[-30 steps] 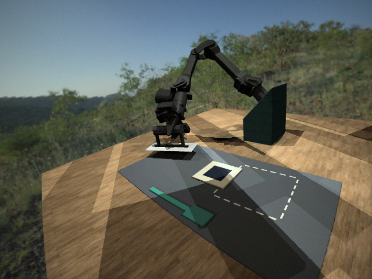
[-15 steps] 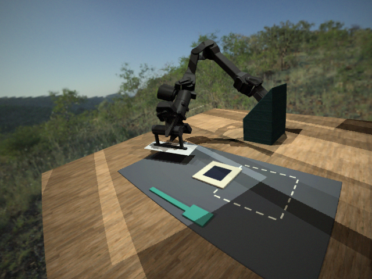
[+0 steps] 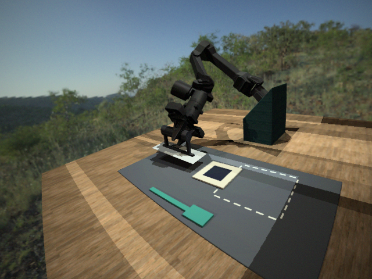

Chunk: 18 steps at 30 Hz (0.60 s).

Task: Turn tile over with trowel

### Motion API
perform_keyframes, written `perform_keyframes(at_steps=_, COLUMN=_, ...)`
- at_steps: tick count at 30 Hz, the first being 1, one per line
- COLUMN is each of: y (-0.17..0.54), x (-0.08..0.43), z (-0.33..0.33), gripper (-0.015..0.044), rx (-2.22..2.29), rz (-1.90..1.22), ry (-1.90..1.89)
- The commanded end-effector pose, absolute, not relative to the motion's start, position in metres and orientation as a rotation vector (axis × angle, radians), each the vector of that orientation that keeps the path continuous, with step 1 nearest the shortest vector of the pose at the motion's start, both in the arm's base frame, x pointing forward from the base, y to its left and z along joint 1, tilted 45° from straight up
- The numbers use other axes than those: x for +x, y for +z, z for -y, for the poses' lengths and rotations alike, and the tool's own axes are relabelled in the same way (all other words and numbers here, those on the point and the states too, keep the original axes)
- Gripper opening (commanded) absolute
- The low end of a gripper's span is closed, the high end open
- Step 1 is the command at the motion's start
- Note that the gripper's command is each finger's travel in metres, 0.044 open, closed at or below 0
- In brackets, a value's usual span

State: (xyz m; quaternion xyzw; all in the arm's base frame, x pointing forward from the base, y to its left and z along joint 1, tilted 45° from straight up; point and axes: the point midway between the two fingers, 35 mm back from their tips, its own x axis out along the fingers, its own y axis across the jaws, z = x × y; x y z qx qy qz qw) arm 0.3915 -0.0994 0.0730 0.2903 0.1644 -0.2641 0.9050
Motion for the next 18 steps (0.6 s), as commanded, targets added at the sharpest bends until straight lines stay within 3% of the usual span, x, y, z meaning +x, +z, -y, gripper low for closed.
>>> perform_keyframes(at_steps=1, y=0.075, x=0.392, z=0.095, gripper=0.0000, rx=0.610, rz=-0.303, ry=-0.545)
perform_keyframes(at_steps=18, y=0.060, x=0.396, z=0.112, gripper=0.0000, rx=0.609, rz=-0.304, ry=-0.546)
